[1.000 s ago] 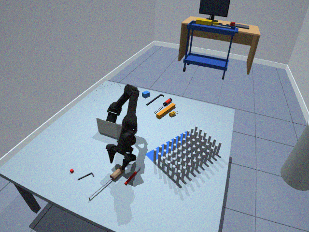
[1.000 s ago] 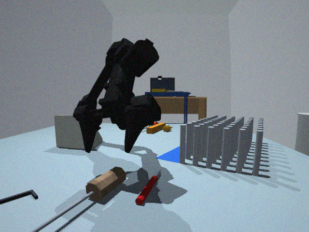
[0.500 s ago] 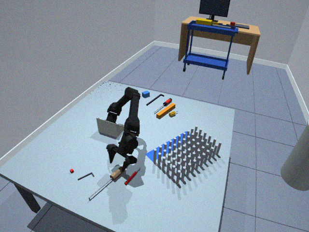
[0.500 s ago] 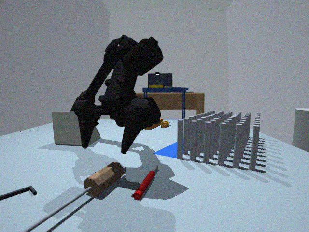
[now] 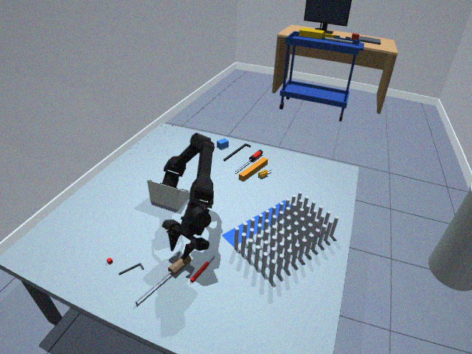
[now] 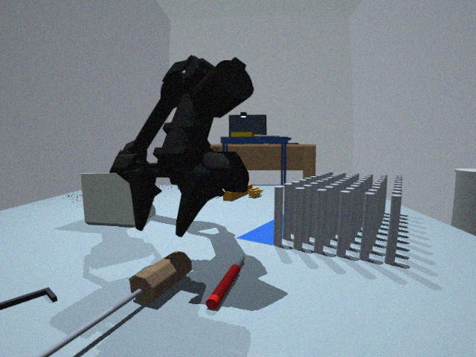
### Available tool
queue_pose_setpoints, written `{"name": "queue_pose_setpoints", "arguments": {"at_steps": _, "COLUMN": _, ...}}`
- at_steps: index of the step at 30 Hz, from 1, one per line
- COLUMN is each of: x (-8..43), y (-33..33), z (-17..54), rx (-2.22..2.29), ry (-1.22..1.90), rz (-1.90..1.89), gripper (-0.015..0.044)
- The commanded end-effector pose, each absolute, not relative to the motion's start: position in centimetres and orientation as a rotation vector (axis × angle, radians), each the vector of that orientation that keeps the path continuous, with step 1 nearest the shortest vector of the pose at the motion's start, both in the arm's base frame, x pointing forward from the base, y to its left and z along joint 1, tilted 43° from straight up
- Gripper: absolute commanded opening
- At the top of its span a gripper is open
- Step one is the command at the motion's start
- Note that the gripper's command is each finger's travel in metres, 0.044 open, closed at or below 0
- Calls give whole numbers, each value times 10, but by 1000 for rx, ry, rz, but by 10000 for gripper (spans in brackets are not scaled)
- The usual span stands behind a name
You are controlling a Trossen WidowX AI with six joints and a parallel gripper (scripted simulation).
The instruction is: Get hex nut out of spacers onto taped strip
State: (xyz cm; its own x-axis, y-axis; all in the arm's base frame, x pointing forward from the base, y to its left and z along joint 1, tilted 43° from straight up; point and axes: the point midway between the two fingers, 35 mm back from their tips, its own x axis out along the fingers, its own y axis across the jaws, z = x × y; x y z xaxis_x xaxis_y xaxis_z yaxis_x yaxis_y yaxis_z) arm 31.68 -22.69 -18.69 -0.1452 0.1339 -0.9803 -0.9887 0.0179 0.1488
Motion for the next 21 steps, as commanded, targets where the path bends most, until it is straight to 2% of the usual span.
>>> {"name": "queue_pose_setpoints", "arguments": {"at_steps": 1, "x": 316, "y": -226, "z": -189, "rx": -1022, "ry": 1232, "rz": 1363, "gripper": 280}}
{"name": "queue_pose_setpoints", "arguments": {"at_steps": 21, "x": 314, "y": -204, "z": -214, "rx": -1022, "ry": 1230, "rz": 1363, "gripper": 280}}
